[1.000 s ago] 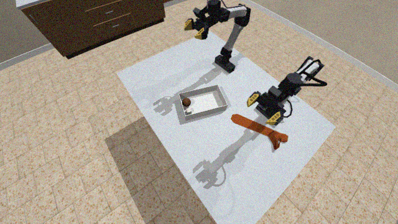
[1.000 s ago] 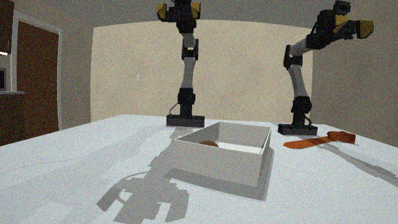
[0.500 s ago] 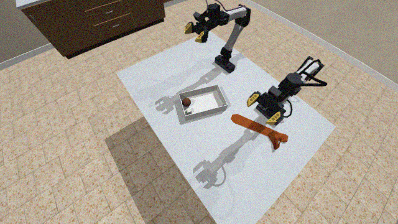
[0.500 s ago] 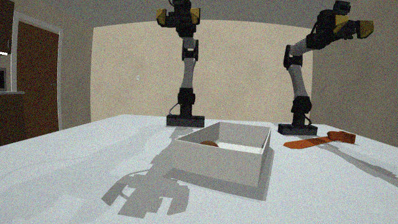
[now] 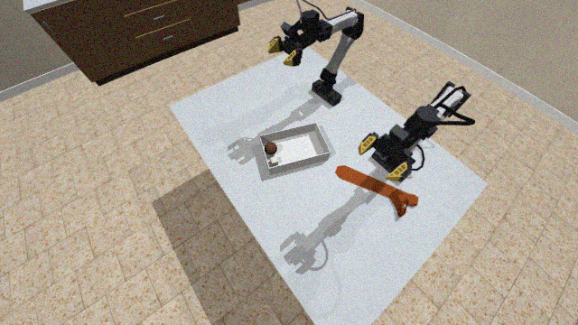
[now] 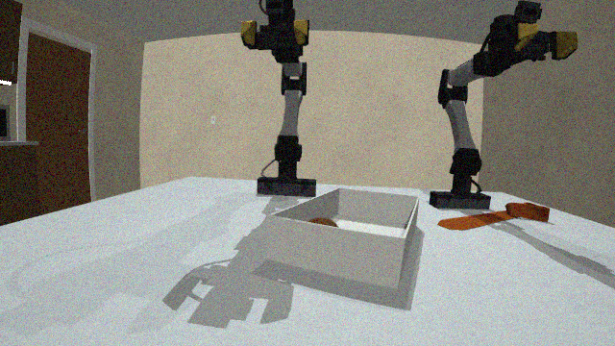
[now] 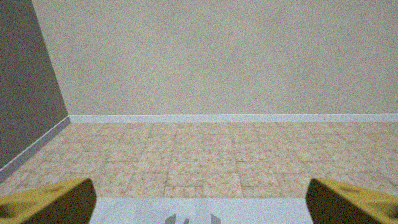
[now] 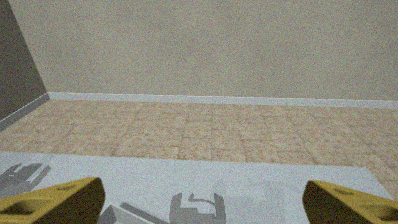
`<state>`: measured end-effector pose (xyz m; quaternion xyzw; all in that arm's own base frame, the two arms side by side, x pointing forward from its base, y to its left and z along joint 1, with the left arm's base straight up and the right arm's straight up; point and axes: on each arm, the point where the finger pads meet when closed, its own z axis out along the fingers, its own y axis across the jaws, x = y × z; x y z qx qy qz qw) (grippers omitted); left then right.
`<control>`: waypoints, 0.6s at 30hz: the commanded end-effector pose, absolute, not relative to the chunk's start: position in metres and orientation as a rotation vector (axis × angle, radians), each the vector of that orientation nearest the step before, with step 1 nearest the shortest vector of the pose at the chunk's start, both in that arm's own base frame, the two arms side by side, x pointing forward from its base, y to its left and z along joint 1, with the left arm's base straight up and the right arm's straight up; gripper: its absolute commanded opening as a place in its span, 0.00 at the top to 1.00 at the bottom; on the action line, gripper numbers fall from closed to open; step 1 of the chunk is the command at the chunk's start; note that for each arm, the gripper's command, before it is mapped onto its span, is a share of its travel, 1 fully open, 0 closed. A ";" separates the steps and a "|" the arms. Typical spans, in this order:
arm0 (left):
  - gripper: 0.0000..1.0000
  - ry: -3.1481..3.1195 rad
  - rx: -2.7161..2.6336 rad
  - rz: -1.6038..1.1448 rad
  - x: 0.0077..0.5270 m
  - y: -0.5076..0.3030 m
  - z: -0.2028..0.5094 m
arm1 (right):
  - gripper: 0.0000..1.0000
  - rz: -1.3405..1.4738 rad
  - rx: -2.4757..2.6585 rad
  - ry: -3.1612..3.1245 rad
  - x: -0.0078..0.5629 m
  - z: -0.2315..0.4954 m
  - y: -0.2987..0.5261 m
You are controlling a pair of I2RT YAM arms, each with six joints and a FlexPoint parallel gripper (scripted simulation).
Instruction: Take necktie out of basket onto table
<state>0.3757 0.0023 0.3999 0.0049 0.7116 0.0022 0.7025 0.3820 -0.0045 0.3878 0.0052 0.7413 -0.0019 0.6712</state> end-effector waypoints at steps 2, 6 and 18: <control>0.00 1.569 0.018 0.012 0.372 0.001 0.403 | 0.00 -0.005 0.011 1.600 0.376 0.402 -0.004; 0.00 1.569 0.018 0.012 0.372 0.001 0.403 | 0.00 -0.005 0.011 1.600 0.376 0.398 -0.004; 0.00 1.569 0.018 0.012 0.372 0.001 0.403 | 0.00 -0.005 0.011 1.601 0.376 0.391 -0.004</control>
